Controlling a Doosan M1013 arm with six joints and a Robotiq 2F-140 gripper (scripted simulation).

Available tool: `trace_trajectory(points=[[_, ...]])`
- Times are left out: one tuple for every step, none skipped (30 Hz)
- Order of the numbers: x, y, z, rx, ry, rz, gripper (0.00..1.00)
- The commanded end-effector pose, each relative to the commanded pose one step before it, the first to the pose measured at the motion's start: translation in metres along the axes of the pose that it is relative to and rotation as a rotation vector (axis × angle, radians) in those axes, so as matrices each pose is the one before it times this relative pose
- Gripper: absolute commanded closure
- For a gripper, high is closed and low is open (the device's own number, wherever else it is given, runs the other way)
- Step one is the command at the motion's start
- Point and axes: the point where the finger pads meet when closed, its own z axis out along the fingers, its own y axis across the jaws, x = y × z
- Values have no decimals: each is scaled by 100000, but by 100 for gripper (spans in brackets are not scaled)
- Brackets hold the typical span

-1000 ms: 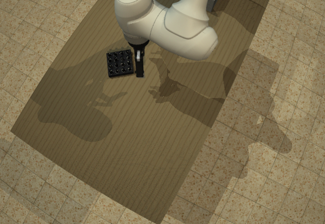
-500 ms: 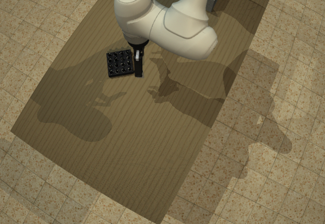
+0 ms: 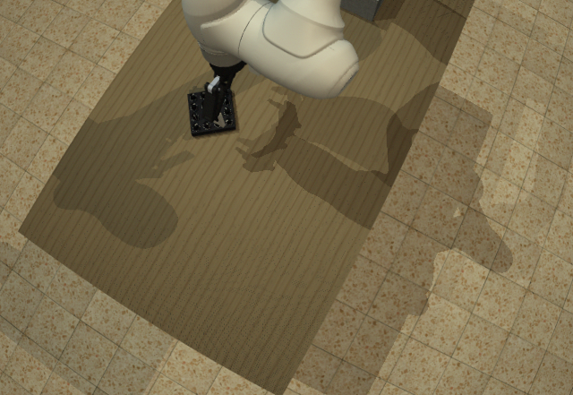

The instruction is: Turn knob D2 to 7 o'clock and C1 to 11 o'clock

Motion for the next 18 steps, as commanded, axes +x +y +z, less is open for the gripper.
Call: trace_trajectory(points=[[835, -79, -481, 181, 635, 12153, 0], [0, 0, 0, 0, 0, 0, 0], [608, -53, -153, 1, -4, 8666, 0], [178, -30, -45, 0, -1, 2564, 0], [250, -47, -64, 0, -2, 3608, 0], [236, -52, -61, 0, -2, 3435, 0], [237, -60, -61, 0, -2, 3465, 0], [234, -67, -61, 0, -2, 3461, 0], [232, -74, -61, 0, -2, 3461, 0], [230, -81, -61, 0, -2, 3462, 0], [227, -88, -61, 0, -2, 3462, 0], [225, -94, -61, 0, -2, 3462, 0], [222, -101, -61, 0, -2, 3462, 0], [219, -108, -61, 0, -2, 3463, 0], [111, -59, -32, 0, -1, 1782, 0], [35, -19, -10, 0, 0, 569, 0], [5, -3, -1, 0, 0, 73, 0], [0, 0, 0, 0, 0, 0, 0]])
